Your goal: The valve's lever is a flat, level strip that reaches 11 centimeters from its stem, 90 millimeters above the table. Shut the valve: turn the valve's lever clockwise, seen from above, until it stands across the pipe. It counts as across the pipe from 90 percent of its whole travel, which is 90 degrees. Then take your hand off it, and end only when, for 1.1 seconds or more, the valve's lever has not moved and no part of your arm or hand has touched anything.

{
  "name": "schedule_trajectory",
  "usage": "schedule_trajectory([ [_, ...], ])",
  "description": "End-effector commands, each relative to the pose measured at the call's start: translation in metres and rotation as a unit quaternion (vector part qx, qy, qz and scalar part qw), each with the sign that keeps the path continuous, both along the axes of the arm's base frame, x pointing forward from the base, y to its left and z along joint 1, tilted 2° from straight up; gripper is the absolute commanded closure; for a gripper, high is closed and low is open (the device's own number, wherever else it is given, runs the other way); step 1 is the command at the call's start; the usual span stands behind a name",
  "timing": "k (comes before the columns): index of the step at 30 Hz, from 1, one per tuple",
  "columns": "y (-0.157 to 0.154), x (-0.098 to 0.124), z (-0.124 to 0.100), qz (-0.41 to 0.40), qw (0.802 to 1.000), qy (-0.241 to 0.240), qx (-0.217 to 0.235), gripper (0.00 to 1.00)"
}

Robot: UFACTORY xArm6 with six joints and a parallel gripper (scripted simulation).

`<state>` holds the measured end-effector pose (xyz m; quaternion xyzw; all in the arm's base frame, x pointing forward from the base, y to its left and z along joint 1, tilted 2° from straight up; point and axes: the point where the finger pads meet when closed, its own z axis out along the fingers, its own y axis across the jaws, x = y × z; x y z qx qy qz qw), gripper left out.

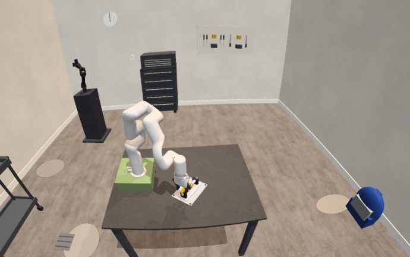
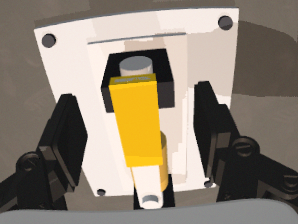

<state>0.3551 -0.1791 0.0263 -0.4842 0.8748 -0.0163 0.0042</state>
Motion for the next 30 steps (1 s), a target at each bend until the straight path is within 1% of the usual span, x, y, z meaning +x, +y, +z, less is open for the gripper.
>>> schedule_trajectory([
  [1,-0.001,0.001,-0.002,0.000,1.000,-0.002,-0.001,0.32],
  [13,-0.001,0.002,-0.009,0.000,1.000,-0.002,-0.001,0.32],
  [30,-0.001,0.002,-0.013,0.000,1.000,-0.002,-0.001,0.32],
])
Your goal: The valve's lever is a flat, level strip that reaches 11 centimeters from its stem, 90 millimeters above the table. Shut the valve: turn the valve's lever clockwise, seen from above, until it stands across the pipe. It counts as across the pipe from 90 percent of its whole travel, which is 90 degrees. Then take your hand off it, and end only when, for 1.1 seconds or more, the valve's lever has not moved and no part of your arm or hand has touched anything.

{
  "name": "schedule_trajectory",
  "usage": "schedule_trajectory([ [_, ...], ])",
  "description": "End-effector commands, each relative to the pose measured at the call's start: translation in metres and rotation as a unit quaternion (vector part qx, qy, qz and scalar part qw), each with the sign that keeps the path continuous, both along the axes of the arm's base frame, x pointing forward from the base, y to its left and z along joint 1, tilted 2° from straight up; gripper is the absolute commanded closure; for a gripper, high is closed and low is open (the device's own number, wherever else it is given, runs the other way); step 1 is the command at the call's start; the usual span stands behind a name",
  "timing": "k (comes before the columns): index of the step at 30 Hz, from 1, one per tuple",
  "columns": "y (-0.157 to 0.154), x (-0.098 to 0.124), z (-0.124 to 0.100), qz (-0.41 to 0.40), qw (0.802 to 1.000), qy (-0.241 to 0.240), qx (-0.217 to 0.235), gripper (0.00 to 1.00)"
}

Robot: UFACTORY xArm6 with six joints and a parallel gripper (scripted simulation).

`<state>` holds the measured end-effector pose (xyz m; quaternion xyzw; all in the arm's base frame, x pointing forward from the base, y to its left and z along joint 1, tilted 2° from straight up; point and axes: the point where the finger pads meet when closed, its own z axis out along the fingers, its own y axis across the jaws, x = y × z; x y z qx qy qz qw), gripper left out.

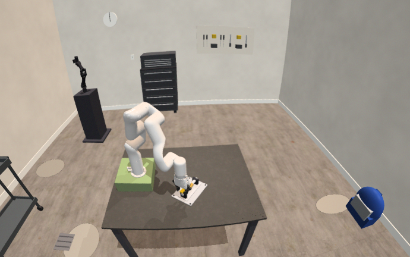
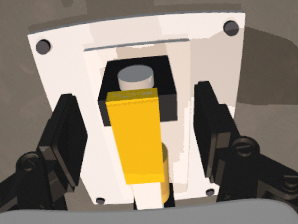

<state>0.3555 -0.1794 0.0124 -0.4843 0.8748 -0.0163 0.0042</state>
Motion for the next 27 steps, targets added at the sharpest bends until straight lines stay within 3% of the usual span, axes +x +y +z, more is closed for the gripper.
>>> schedule_trajectory([
  [1,-0.0008,0.0013,0.0010,0.000,1.000,-0.002,-0.001,0.32],
  [13,-0.0008,0.0013,0.0010,0.000,1.000,-0.002,-0.001,0.32],
  [14,-0.0008,0.0013,0.0010,0.000,1.000,-0.002,-0.001,1.00],
  [27,-0.0008,0.0013,0.0010,0.000,1.000,-0.002,-0.001,1.00],
])
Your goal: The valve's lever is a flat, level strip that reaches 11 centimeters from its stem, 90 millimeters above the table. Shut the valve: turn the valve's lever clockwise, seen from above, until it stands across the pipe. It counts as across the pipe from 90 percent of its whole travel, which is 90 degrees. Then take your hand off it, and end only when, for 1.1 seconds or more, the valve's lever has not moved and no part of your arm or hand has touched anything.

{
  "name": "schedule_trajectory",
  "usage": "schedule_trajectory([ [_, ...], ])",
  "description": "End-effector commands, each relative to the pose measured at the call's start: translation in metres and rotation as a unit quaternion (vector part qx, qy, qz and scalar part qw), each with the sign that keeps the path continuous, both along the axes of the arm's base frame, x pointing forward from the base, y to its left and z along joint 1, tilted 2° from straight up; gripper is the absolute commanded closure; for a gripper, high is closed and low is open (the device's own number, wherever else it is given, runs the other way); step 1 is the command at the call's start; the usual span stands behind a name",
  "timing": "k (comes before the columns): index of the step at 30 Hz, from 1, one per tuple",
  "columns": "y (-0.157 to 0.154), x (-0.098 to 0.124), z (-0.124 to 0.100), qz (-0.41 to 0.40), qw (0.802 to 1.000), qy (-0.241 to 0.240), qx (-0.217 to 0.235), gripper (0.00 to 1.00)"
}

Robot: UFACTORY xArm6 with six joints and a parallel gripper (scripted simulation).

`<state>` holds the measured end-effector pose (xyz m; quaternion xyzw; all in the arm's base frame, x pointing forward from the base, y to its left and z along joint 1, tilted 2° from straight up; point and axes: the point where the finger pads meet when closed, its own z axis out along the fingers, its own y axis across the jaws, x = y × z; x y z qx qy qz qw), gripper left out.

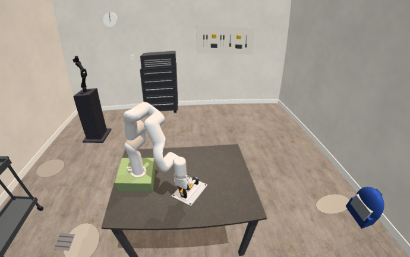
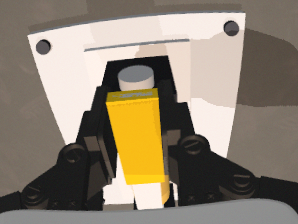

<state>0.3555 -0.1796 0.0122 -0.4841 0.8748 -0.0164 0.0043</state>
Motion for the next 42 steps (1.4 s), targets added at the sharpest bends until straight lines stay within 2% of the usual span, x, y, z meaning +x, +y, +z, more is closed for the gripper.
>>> schedule_trajectory([
  [1,-0.0006,0.0013,0.0011,0.000,1.000,-0.002,-0.001,1.00],
  [32,-0.0006,0.0012,0.0011,0.000,1.000,-0.002,-0.001,1.00],
  [42,0.0022,-0.0029,0.0010,-0.028,1.000,-0.002,0.000,1.00],
])
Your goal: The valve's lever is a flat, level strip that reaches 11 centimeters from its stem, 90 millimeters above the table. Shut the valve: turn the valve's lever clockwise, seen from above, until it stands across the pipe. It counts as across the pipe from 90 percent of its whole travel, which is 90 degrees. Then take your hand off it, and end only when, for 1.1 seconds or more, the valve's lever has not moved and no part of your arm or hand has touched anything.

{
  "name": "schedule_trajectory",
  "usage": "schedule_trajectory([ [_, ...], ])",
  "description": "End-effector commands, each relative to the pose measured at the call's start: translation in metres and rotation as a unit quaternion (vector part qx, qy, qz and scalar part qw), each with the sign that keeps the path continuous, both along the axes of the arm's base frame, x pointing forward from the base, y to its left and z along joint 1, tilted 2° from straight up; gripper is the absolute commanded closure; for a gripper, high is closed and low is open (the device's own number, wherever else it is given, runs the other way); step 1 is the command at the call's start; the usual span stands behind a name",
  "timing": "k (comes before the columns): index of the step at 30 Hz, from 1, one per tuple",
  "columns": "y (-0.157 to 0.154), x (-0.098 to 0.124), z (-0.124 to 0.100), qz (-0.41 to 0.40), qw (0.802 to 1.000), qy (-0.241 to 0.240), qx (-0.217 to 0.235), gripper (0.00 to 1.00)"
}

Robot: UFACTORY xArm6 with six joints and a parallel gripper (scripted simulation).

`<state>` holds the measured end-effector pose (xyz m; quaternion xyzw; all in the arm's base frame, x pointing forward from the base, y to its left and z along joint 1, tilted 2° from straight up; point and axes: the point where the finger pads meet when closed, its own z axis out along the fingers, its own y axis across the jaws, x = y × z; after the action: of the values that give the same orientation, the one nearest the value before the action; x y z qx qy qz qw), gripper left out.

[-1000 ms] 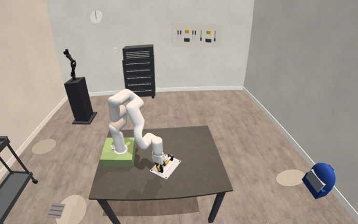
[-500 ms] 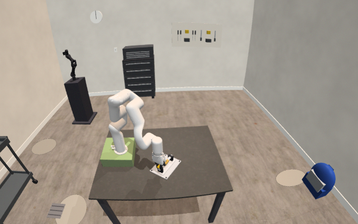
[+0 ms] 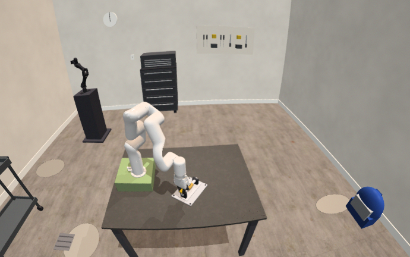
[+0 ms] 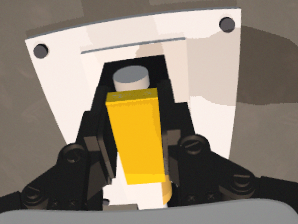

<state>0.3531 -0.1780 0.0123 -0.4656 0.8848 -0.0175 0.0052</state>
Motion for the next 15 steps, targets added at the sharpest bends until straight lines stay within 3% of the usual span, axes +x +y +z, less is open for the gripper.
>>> schedule_trajectory([
  [1,0.0006,-0.0005,0.0009,-0.007,1.000,-0.001,0.000,1.00],
  [15,0.0059,-0.0073,0.0006,-0.055,0.999,-0.002,0.001,1.00],
])
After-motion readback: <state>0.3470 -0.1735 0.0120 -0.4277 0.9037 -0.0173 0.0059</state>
